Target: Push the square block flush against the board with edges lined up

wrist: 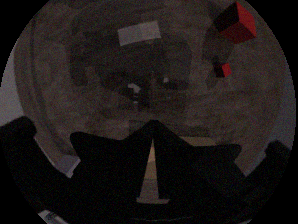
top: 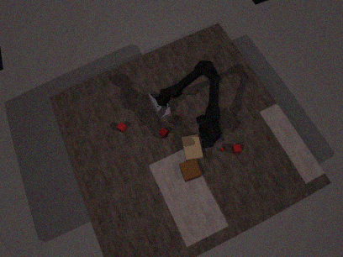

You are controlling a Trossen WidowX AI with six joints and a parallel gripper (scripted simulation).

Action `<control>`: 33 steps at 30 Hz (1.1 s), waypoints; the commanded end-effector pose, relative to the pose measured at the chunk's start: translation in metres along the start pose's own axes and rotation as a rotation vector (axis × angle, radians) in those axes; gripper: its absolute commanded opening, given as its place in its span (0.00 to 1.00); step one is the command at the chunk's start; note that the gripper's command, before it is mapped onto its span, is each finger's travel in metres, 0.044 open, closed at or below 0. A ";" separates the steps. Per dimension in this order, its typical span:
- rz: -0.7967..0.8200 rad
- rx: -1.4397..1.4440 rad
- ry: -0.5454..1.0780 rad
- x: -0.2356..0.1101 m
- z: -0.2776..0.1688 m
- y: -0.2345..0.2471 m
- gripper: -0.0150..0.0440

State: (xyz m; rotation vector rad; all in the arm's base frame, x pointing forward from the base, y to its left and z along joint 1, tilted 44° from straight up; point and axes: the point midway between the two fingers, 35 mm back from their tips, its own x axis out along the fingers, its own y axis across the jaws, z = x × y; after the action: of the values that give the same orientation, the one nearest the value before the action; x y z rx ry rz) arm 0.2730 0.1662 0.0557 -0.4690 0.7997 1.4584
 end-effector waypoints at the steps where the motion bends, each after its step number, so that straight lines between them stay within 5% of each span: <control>1: 0.012 0.014 0.004 0.017 -0.005 0.003 0.25; 33: 0.010 0.015 0.011 0.017 -0.045 -0.001 0.25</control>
State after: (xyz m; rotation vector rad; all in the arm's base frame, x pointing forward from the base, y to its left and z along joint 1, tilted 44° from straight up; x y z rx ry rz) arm 0.2688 0.1494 0.0238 -0.4681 0.7944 1.4538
